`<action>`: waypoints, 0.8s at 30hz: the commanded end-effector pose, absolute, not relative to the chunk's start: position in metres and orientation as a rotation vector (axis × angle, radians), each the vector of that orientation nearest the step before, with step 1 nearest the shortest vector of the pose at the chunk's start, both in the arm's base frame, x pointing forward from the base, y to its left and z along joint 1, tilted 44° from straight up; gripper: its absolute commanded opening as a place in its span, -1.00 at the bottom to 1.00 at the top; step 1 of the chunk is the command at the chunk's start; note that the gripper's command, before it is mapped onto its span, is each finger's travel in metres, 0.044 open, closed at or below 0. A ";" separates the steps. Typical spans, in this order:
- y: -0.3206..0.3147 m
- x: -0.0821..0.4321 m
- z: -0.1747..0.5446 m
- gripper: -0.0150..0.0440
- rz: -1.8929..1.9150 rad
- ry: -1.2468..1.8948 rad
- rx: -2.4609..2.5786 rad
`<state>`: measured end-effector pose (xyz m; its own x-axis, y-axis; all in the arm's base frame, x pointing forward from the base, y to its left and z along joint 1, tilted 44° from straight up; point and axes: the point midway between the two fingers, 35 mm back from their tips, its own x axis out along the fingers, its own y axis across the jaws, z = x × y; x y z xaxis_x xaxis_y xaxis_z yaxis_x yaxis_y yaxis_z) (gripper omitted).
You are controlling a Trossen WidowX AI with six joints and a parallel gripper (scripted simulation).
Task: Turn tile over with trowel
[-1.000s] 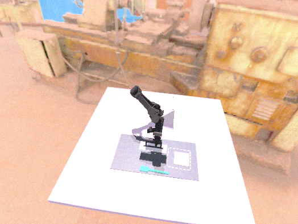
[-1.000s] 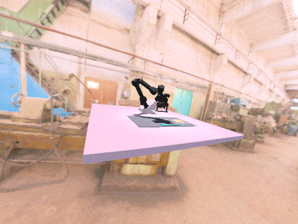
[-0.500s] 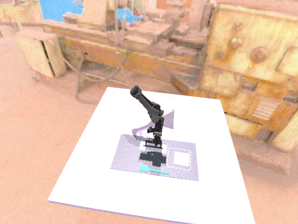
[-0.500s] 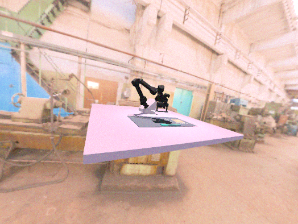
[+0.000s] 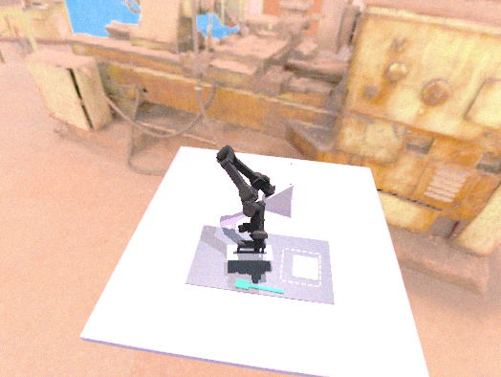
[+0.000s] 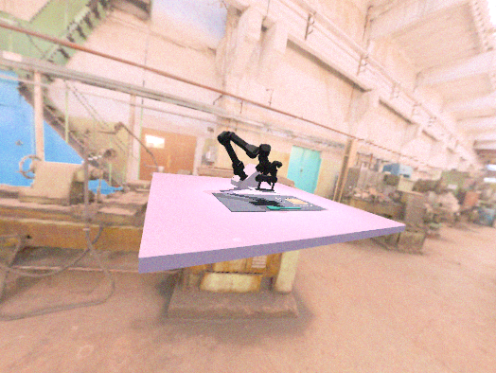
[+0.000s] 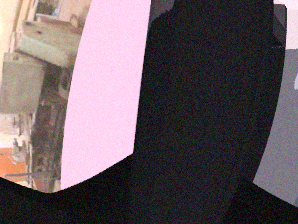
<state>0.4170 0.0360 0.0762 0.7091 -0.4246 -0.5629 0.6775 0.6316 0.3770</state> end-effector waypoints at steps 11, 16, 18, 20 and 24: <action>-0.030 0.424 0.104 -0.49 -0.553 0.796 0.361; -0.052 0.419 0.116 -0.49 -0.480 0.918 0.319; -0.061 0.415 0.122 -0.49 -0.446 0.962 0.307; -0.069 0.411 0.128 -0.49 -0.410 1.003 0.298; -0.084 0.401 0.141 -0.49 -0.330 1.073 0.288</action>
<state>0.4065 -0.0757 0.1229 0.4461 -0.1916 -0.8743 0.4677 0.8828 0.0451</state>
